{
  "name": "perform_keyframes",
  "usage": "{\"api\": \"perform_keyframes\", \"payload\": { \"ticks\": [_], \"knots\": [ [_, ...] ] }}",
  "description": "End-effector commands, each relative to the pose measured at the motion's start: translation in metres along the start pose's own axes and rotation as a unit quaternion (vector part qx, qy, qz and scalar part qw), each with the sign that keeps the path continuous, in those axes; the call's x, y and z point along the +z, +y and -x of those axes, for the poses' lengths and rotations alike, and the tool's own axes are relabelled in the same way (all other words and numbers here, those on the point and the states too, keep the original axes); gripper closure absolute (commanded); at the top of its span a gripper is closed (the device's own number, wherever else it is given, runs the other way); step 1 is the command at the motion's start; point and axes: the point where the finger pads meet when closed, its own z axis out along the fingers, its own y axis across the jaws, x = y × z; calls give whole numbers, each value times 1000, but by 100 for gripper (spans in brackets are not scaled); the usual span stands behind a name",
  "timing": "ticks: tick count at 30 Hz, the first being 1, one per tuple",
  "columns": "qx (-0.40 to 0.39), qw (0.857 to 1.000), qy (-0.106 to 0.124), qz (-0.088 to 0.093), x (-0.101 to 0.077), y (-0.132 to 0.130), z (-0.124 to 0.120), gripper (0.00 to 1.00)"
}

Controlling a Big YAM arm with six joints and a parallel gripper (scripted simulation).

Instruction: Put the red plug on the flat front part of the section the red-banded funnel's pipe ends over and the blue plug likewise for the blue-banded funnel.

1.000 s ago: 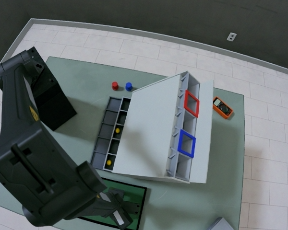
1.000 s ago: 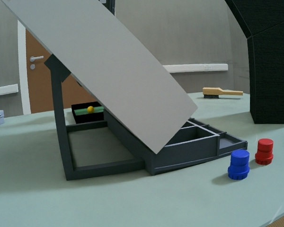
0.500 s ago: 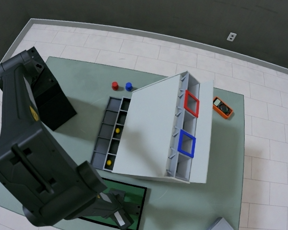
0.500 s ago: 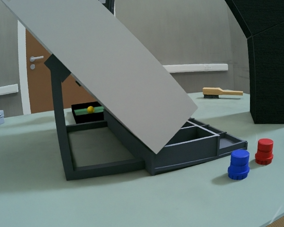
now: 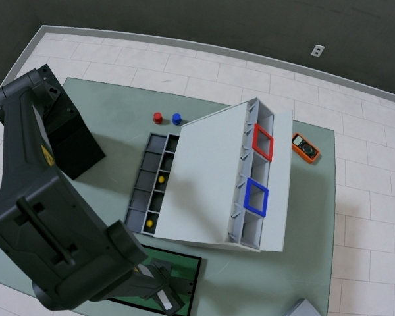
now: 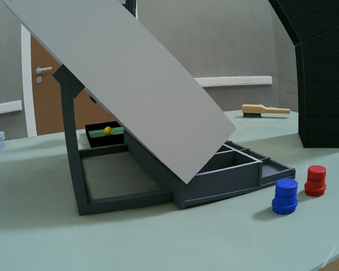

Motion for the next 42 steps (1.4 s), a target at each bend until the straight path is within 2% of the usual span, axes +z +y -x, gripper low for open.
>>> {"api": "perform_keyframes", "payload": {
  "ticks": [1,38,39,42],
  "knots": [
    [0,1000,-6,-3,4,4,6,20],
    [0,1000,-8,-8,3,6,1,20],
    [0,1000,-9,-9,-3,-3,4,100],
    [0,1000,-9,-9,-3,-3,4,100]
  ]
}}
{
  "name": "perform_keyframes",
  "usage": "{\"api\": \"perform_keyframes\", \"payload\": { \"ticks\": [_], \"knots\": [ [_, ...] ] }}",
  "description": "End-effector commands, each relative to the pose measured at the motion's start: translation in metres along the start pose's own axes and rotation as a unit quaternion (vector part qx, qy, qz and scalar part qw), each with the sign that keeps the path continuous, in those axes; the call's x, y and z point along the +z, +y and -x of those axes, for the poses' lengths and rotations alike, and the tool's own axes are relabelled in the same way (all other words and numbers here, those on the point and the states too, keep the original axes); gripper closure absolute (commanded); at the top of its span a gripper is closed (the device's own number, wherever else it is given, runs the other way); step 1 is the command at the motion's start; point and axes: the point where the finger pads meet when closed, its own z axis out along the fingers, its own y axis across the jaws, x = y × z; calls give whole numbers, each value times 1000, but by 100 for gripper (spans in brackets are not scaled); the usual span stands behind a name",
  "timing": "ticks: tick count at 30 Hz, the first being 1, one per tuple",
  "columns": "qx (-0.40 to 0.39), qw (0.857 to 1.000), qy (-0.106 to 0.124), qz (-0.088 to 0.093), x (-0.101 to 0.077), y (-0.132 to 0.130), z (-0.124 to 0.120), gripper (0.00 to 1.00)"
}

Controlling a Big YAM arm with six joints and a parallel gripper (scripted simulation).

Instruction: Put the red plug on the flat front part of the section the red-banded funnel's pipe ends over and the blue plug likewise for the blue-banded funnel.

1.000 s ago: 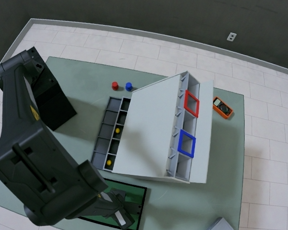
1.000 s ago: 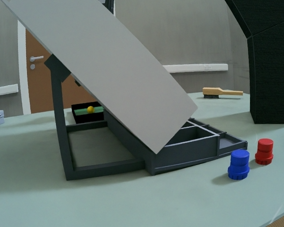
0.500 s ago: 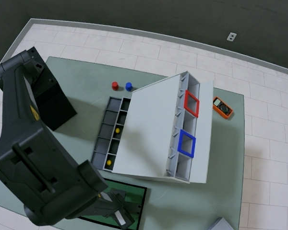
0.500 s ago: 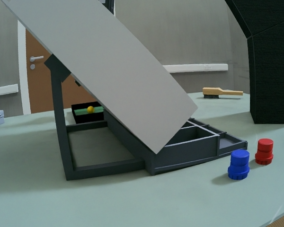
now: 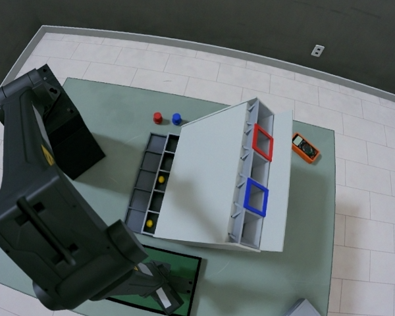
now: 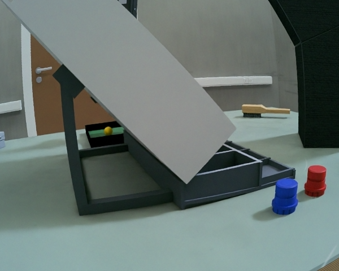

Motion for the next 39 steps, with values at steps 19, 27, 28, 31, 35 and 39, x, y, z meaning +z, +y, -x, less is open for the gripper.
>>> {"api": "perform_keyframes", "payload": {
  "ticks": [19,27,28,31,35,39],
  "knots": [
    [0,1000,-6,-4,-3,-4,5,100],
    [0,1000,-6,-4,-3,-4,5,100],
    [0,1000,-6,-4,-3,-4,5,100],
    [0,1000,-6,-4,-13,-4,5,100],
    [0,1000,-6,-4,-50,-5,5,100],
    [0,1000,-6,-4,-88,-5,5,100]
  ]
}}
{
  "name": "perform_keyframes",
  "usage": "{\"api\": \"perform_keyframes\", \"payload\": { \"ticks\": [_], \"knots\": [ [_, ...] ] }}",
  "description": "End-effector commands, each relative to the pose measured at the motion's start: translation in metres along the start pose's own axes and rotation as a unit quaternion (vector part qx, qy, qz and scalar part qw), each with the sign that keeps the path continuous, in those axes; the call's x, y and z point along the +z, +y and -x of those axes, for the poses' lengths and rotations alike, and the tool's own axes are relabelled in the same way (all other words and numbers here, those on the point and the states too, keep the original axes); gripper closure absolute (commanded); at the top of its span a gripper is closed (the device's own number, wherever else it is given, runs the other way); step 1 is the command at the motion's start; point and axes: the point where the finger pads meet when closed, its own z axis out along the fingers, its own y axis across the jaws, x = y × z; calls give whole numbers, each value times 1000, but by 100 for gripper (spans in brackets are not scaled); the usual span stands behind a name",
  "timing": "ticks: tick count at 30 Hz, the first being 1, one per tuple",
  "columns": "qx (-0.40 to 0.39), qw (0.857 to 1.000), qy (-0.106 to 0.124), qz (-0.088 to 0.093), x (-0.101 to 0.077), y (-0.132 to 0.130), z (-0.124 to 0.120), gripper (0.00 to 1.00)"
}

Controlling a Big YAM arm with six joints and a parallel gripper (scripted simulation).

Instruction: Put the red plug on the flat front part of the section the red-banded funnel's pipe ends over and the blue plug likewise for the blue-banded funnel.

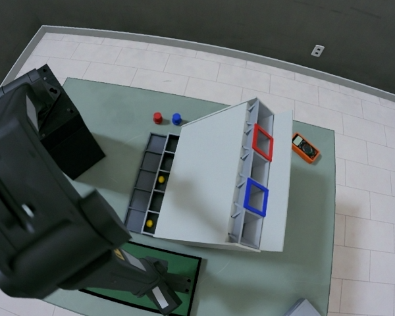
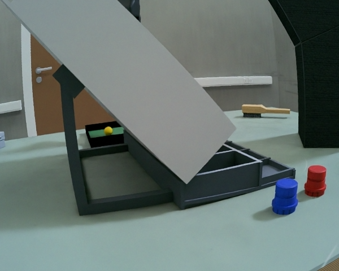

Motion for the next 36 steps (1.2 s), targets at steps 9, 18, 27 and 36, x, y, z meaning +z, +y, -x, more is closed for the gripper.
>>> {"api": "perform_keyframes", "payload": {
  "ticks": [9,18,27,36],
  "knots": [
    [0,1000,-13,-10,-89,-12,11,100],
    [0,1000,-19,-14,-89,-12,11,100],
    [0,1000,-22,-17,-89,-13,11,100],
    [0,1000,-24,-18,-89,-13,12,100]
  ]
}}
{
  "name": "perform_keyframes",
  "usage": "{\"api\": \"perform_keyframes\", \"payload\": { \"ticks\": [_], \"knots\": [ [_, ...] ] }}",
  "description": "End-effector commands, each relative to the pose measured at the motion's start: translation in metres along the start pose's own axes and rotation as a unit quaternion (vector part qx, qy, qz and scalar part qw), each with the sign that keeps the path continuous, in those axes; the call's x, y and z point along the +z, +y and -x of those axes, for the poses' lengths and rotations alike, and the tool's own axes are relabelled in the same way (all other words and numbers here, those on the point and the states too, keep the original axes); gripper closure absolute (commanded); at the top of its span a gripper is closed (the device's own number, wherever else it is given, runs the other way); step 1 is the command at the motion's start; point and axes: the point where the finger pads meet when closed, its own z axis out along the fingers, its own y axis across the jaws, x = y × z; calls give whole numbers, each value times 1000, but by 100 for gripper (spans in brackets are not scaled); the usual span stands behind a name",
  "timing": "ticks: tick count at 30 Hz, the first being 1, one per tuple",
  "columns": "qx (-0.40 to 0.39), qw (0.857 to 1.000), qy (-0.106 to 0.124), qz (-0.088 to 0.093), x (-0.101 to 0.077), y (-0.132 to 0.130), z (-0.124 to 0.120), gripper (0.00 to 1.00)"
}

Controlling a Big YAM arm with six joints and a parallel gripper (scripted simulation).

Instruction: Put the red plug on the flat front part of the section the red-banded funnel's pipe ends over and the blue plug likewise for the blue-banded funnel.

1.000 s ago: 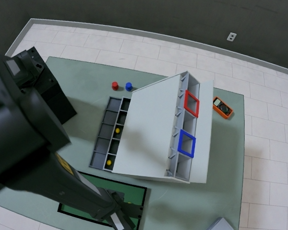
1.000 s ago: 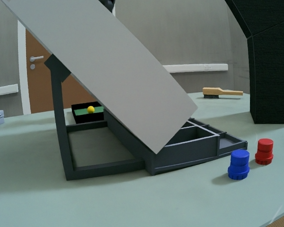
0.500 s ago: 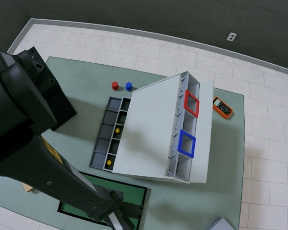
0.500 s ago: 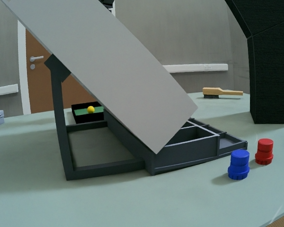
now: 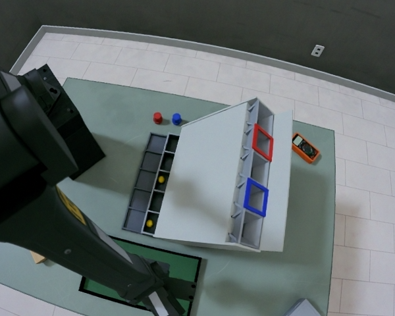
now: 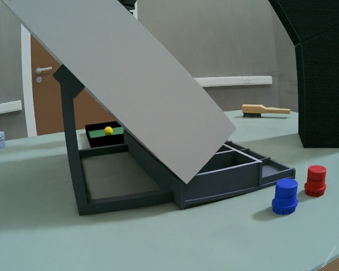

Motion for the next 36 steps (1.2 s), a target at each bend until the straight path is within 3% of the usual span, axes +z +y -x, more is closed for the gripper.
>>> {"api": "perform_keyframes", "payload": {
  "ticks": [1,36],
  "knots": [
    [0,1000,-4,-3,3,-4,-2,100],
    [0,1000,-9,-6,2,-4,-2,100]
  ]
}}
